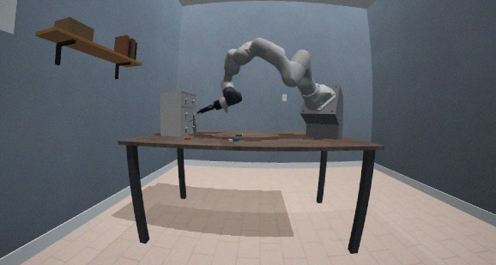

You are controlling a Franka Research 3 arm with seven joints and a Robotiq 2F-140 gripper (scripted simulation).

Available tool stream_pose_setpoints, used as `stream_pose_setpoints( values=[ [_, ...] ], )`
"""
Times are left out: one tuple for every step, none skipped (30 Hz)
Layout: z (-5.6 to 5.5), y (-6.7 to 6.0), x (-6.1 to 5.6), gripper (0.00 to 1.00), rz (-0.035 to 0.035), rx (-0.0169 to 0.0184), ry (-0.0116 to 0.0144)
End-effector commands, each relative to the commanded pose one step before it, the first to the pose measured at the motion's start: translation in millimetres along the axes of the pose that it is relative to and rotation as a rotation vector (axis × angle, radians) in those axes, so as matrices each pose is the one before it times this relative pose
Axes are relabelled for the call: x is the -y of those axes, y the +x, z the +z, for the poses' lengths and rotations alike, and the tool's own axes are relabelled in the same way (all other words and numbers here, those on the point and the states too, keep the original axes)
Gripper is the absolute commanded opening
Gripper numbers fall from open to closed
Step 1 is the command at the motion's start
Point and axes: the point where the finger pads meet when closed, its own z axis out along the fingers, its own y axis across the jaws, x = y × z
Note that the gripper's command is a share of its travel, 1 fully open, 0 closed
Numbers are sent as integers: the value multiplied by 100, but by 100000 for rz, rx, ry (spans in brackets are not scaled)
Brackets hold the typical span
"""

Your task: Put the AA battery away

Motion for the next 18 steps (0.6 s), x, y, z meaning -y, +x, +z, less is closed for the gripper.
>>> stream_pose_setpoints(
  values=[
    [-374, 319, -40, 17, 90, -65, -9],
    [-96, 35, 0, 17, 0, 0, 0],
    [-100, 37, 0, 17, 0, 0, 0],
    [-104, 38, 0, 17, 0, 0, 0],
    [-109, 40, 0, 17, 0, 0, 0],
    [-113, 42, 1, 17, -1, -1, -1],
    [0, 0, 0, 17, 0, 0, 0],
    [0, 0, 0, 17, 0, 0, 0],
    [-116, 43, 0, 17, 0, -1, -1],
    [-119, 44, 0, 17, 0, 0, 0],
    [-123, 45, 0, 17, 0, 0, 0],
    [-126, 46, 0, 17, 0, 0, 0],
    [-128, 47, 0, 17, 0, 0, 0],
    [-130, 47, 0, 17, 0, 1, 0],
    [-133, 49, 0, 17, 0, -1, 0],
    [-135, 49, 0, 17, 0, 0, 0],
    [-136, 49, 0, 17, 0, 0, 0],
    [-138, 50, 0, 17, 0, 0, 0]
  ],
)
